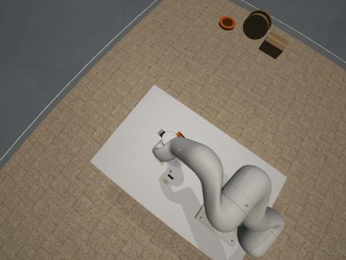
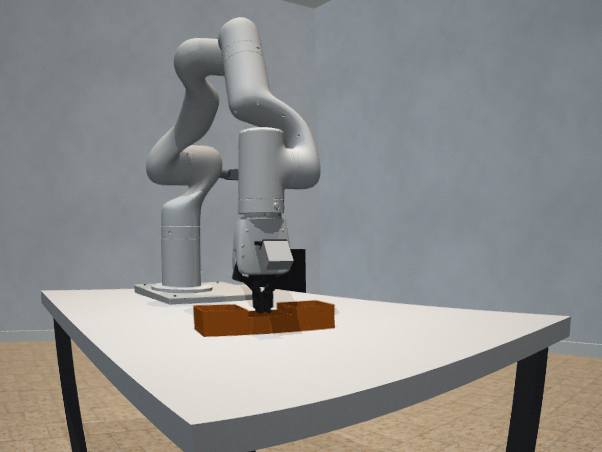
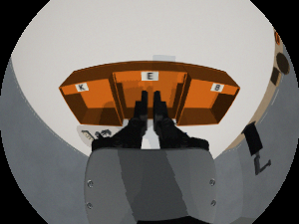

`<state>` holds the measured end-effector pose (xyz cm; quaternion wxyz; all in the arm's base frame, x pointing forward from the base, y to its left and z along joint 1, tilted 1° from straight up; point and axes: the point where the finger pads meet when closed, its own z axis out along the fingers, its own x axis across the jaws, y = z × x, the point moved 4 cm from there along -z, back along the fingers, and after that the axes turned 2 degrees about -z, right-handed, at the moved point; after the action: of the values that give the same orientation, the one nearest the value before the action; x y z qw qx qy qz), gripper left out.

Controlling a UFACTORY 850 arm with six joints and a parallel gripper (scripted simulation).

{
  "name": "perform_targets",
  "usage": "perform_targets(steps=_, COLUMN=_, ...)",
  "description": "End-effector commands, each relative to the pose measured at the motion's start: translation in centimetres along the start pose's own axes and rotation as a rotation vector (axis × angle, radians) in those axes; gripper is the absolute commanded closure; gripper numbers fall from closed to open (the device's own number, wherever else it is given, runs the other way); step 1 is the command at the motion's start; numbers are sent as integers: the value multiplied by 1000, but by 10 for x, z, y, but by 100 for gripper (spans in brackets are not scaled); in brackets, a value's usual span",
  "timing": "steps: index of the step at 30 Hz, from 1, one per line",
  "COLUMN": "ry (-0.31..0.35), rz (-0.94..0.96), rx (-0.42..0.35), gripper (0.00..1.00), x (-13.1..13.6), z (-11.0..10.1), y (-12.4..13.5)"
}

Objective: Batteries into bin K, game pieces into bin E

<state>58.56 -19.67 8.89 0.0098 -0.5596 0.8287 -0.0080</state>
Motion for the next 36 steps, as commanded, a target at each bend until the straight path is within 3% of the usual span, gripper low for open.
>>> perform_targets(steps=1, ry=0, rz=0, rx=2, gripper=93, x=0, z=7, y=-1)
perform_targets(steps=6, ry=0, rz=0, rx=2, gripper=93, x=0, z=18, y=-1)
perform_targets(steps=36, ry=0, rz=0, rx=2, gripper=93, x=0, z=18, y=-1)
